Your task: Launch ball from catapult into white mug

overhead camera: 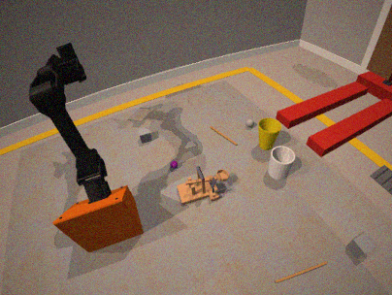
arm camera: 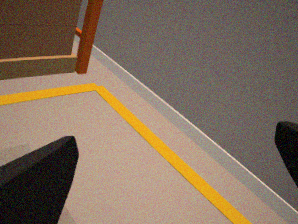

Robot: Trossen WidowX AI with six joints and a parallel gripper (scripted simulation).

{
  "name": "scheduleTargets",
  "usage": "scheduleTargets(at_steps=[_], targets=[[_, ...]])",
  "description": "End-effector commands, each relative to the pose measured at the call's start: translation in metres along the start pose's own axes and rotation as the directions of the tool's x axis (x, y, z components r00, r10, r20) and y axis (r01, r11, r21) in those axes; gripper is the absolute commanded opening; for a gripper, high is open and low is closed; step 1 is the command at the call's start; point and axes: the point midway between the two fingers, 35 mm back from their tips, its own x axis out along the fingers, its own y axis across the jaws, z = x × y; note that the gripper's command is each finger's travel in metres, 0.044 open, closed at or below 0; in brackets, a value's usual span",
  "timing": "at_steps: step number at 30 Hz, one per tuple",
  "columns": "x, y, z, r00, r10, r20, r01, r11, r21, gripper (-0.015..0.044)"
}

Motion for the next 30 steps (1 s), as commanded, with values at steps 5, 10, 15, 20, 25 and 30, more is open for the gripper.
scheduleTargets(at_steps=[5,10,15,20,25,30], targets=[[-0.016,-0.015,-0.079,0.971,-0.044,-0.233,0.064,0.995,0.079,0.0440],[-0.036,-0.024,-0.125,0.927,-0.067,-0.368,0.126,0.982,0.138,0.0440],[-0.063,-0.032,-0.169,0.864,-0.086,-0.495,0.210,0.957,0.202,0.0440],[-0.098,-0.037,-0.207,0.783,-0.098,-0.614,0.305,0.921,0.241,0.0440],[-0.138,-0.039,-0.240,0.687,-0.103,-0.720,0.404,0.877,0.261,0.0440],[-0.182,-0.038,-0.270,0.585,-0.092,-0.806,0.505,0.819,0.273,0.0440]])
